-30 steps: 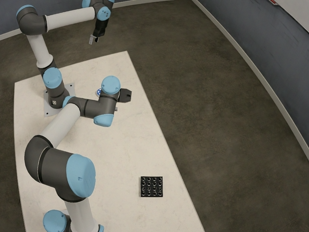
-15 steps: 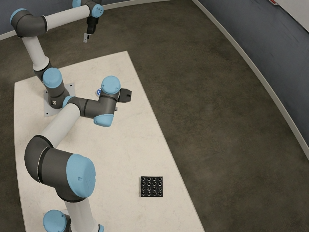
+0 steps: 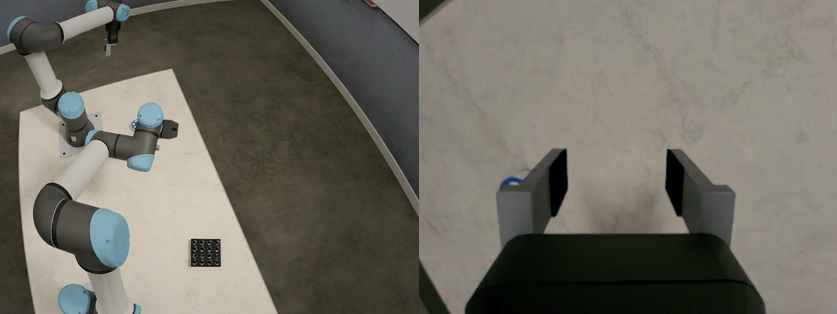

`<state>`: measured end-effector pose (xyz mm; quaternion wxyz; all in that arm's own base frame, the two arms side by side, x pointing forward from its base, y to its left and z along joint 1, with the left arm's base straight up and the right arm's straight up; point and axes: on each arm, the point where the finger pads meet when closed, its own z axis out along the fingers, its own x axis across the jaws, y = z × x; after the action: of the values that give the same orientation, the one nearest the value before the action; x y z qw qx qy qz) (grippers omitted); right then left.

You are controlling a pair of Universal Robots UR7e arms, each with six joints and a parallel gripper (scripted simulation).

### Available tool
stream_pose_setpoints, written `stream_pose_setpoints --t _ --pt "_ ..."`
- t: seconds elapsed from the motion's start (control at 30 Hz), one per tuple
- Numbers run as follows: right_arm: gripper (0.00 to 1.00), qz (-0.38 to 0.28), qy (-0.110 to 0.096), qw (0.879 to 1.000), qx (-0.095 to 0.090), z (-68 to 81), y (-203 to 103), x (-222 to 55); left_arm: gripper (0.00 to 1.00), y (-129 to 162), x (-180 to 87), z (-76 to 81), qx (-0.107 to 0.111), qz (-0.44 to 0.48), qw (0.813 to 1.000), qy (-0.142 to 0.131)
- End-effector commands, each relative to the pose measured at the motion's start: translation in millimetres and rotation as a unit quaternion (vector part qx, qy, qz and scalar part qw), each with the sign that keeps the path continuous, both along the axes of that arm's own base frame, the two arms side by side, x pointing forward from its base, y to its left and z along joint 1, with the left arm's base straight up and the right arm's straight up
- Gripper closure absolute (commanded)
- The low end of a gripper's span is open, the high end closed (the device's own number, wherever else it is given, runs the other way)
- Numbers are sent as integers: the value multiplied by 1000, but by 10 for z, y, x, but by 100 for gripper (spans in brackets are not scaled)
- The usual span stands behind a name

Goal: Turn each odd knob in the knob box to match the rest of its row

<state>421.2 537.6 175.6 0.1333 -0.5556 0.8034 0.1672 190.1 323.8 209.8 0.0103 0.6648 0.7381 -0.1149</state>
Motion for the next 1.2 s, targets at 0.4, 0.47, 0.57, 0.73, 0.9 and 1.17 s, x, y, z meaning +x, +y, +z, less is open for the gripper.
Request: stream_pose_setpoints --t 0.4,0.47,0.57,0.73,0.9,1.17 --pt "0 0 0 1000 1 9 2 1 0 454 -763 -102 59 295 954 5" --pt "0 0 0 1000 1 9 2 1 0 497 -867 -113 64 330 942 6" --pt "0 0 0 1000 1 9 2 1 0 555 -1016 -130 72 380 922 7" --pt "0 0 0 1000 1 9 2 1 0 631 -1247 -154 83 453 887 9" --pt "0 0 0 1000 1 9 2 1 0 667 -1373 -167 89 491 866 9" --pt "0 0 0 1000 1 9 2 1 0 734 -1660 -193 101 573 813 11"
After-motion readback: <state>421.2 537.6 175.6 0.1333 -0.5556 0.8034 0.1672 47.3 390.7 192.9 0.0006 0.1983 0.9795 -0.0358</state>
